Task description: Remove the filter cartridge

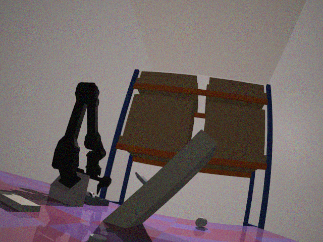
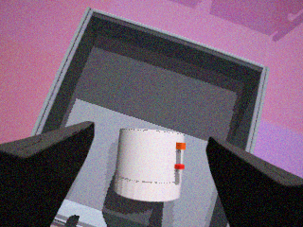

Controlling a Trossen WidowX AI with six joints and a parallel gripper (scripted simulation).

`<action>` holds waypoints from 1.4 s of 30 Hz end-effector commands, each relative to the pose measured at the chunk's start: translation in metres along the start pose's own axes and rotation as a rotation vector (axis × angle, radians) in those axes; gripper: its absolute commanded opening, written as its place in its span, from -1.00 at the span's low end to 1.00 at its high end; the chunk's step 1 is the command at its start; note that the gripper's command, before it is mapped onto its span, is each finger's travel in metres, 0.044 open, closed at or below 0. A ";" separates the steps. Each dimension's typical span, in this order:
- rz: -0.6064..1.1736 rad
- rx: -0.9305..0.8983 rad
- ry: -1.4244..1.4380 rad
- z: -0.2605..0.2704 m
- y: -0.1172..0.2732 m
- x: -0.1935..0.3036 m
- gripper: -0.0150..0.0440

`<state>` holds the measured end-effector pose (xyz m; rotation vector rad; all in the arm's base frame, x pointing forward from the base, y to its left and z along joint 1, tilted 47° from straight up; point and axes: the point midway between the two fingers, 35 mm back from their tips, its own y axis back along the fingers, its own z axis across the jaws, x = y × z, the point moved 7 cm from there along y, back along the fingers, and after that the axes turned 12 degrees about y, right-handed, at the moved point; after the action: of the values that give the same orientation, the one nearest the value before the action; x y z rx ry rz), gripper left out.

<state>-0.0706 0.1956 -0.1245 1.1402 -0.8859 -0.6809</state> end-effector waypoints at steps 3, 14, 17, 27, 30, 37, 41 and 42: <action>-0.003 0.001 0.000 0.000 0.000 -0.001 1.00; -0.004 -0.001 -0.004 -0.005 0.048 -0.028 1.00; -0.004 -0.001 -0.004 -0.005 0.048 -0.028 1.00; -0.004 -0.001 -0.004 -0.005 0.048 -0.028 1.00; -0.004 -0.001 -0.004 -0.005 0.048 -0.028 1.00; -0.004 -0.001 -0.004 -0.005 0.048 -0.028 1.00; -0.004 -0.001 -0.004 -0.005 0.048 -0.028 1.00; -0.004 -0.001 -0.004 -0.005 0.048 -0.028 1.00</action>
<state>-0.0793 0.2365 -0.0864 1.1416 -0.8854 -0.6884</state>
